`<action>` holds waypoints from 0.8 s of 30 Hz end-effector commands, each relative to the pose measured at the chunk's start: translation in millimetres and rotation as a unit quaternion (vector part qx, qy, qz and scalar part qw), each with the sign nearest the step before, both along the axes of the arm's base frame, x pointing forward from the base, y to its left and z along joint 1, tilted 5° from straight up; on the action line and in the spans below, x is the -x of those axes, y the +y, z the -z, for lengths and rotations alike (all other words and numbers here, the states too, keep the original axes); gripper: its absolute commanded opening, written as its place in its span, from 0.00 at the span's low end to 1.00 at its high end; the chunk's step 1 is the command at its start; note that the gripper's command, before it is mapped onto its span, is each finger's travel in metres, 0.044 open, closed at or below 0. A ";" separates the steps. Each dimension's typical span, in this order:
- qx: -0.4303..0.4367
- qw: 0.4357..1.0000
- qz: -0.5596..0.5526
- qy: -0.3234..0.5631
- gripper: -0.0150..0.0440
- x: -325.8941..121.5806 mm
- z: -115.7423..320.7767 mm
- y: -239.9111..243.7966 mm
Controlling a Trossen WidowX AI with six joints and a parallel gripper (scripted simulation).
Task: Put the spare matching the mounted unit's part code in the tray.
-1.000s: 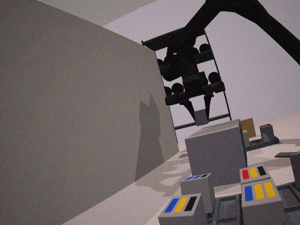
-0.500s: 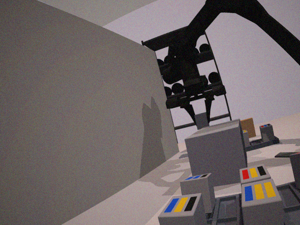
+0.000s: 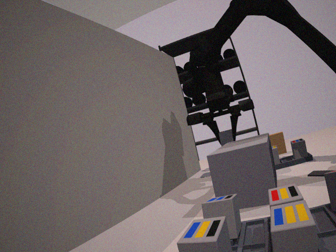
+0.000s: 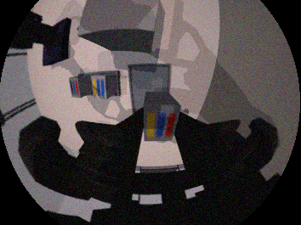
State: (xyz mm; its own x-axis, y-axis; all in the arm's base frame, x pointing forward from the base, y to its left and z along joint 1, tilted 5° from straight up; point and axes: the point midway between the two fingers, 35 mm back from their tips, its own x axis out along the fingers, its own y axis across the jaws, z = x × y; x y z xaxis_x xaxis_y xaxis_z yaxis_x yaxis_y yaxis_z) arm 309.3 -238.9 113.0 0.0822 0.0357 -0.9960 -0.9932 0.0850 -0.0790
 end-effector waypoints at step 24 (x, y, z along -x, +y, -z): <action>-0.003 1.000 0.002 0.002 0.25 0.1 20.2 2.7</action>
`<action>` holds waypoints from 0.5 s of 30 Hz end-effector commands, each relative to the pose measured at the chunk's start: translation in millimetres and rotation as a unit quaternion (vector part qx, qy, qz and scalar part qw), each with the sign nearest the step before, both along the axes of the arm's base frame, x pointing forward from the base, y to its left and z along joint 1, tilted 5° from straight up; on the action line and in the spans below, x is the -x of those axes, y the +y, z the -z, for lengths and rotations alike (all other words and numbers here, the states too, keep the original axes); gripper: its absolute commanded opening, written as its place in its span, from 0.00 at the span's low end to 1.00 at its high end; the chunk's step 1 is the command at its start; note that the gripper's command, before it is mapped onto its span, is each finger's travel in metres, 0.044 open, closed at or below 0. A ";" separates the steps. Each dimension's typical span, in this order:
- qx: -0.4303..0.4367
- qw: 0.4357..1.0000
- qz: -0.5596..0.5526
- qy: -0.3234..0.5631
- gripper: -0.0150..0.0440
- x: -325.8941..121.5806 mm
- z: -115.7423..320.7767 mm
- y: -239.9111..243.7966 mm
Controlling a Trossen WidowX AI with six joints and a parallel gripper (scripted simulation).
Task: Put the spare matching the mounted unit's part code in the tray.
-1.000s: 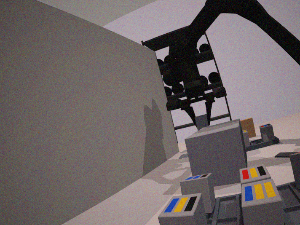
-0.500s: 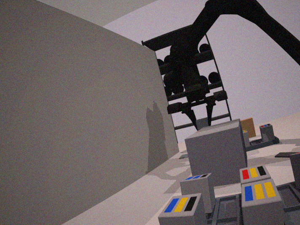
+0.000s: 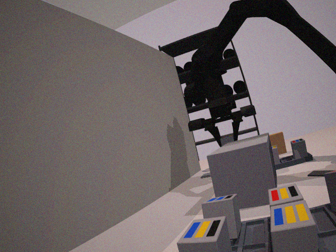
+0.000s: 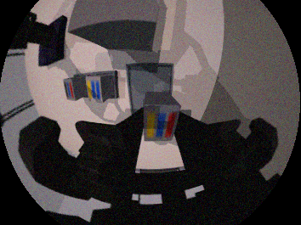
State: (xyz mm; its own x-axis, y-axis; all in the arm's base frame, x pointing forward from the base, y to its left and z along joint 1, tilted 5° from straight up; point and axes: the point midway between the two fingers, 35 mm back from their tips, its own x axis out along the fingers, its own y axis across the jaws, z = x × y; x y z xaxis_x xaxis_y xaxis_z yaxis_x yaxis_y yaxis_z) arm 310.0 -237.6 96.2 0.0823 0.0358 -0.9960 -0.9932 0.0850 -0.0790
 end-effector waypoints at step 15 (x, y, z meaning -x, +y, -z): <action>-0.003 1.000 0.002 0.002 0.25 0.9 13.9 2.6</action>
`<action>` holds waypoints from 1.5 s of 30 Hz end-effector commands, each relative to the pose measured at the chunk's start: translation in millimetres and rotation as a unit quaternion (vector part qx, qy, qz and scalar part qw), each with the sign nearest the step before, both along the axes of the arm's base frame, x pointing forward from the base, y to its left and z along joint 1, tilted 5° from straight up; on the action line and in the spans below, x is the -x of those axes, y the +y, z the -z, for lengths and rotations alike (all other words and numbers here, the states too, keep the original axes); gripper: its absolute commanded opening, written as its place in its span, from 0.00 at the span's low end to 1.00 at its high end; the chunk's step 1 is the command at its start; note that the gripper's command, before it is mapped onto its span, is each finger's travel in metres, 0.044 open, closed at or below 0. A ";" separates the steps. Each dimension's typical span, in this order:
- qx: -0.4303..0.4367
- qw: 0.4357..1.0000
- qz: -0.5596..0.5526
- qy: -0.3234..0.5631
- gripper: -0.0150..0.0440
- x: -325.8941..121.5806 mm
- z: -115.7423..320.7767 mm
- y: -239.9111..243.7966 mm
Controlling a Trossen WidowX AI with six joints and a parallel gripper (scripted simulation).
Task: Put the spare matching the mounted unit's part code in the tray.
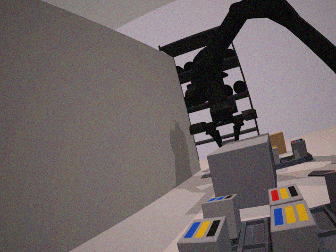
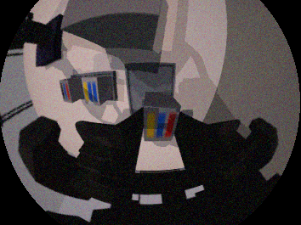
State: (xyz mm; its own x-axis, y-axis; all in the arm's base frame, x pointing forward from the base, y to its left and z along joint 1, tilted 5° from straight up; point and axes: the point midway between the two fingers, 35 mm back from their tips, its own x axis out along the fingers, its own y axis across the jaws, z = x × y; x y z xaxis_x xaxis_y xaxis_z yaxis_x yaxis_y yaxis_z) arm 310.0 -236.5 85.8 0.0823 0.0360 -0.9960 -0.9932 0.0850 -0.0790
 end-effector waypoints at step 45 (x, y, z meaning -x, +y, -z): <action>-0.003 1.000 0.002 0.002 0.25 3.1 34.3 6.6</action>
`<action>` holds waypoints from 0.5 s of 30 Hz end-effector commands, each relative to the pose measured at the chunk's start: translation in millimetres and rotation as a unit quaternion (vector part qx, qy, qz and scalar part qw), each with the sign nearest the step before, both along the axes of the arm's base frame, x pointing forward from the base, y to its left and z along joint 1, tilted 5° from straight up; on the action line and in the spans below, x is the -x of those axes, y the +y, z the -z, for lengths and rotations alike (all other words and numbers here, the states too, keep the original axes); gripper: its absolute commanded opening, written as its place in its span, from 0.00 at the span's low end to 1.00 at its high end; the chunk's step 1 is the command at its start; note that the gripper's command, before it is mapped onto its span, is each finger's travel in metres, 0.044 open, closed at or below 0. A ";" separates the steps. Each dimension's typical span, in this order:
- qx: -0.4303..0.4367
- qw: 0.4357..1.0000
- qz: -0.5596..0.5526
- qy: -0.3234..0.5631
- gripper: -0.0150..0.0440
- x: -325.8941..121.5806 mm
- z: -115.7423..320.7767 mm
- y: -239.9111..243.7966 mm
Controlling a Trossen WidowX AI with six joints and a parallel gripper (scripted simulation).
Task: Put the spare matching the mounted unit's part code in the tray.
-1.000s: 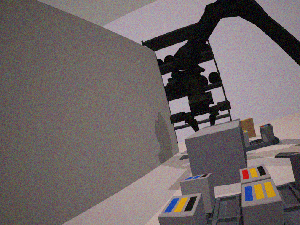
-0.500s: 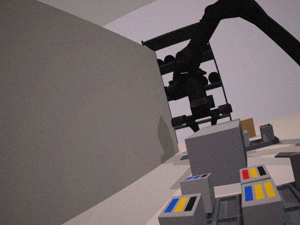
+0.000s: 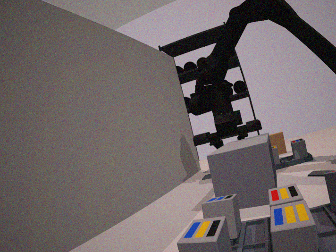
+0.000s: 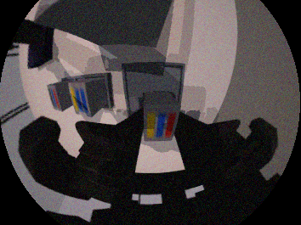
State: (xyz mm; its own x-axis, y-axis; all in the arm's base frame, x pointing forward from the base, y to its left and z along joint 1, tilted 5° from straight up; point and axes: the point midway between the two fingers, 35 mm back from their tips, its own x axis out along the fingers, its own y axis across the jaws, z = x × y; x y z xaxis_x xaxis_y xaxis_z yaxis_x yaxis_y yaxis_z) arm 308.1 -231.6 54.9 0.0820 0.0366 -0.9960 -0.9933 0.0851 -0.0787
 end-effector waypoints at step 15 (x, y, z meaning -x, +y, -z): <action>0.000 1.000 0.000 0.000 0.34 1.1 8.7 1.8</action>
